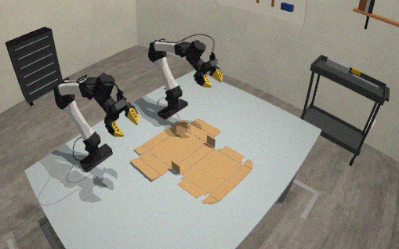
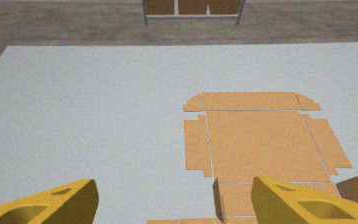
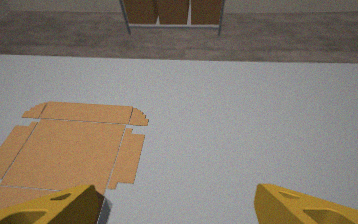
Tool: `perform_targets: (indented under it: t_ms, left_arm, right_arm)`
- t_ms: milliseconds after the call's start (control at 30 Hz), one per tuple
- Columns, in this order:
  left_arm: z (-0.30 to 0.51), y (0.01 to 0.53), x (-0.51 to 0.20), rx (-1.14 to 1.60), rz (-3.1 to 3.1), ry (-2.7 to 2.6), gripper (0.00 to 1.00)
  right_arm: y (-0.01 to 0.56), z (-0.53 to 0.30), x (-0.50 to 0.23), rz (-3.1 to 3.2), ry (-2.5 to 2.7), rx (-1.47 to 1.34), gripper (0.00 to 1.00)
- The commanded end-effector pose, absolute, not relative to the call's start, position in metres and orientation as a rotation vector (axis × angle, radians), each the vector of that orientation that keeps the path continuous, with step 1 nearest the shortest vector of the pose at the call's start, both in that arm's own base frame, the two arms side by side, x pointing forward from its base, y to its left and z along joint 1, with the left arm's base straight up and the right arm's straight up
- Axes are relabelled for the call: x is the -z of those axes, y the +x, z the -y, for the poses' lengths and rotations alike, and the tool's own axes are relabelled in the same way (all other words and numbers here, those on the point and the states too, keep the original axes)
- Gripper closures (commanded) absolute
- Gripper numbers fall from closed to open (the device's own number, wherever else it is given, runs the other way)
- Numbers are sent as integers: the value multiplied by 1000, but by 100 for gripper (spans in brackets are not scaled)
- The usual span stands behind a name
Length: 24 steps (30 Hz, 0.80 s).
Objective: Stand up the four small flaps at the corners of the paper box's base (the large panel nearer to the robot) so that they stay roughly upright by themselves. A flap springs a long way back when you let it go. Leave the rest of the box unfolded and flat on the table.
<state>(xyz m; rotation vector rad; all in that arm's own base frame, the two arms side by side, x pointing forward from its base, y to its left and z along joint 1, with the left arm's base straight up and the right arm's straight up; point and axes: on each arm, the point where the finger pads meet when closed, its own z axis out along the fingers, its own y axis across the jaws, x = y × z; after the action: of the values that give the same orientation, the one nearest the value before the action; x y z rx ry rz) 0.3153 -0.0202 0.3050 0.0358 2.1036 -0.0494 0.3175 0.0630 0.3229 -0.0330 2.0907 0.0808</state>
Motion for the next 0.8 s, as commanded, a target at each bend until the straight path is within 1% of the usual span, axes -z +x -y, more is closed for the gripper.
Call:
perform_targets:
  t_ms: [0,167,233,400,467,767]
  left_arm:
    - [26,293,-274,80,-2310,37,23]
    - [31,270,-240,102,-2510,45,23]
    - [33,255,-212,108,-2631,47,23]
    - [38,230,-179,131,-2831,51,23]
    - [38,230,-179,131,-2831,51,23]
    - [47,185,-121,176,-3172,59,23]
  right_arm:
    - [300,-68,-300,-2279,36,-69,23]
    - [279,-89,-267,-2484,40,-108,23]
    - [271,-97,-254,-2565,45,-116,23]
    - [250,-115,-222,-2766,59,-137,23]
    - [250,-115,-222,-2766,59,-137,23]
    - [207,-145,-154,-3163,92,-148,23]
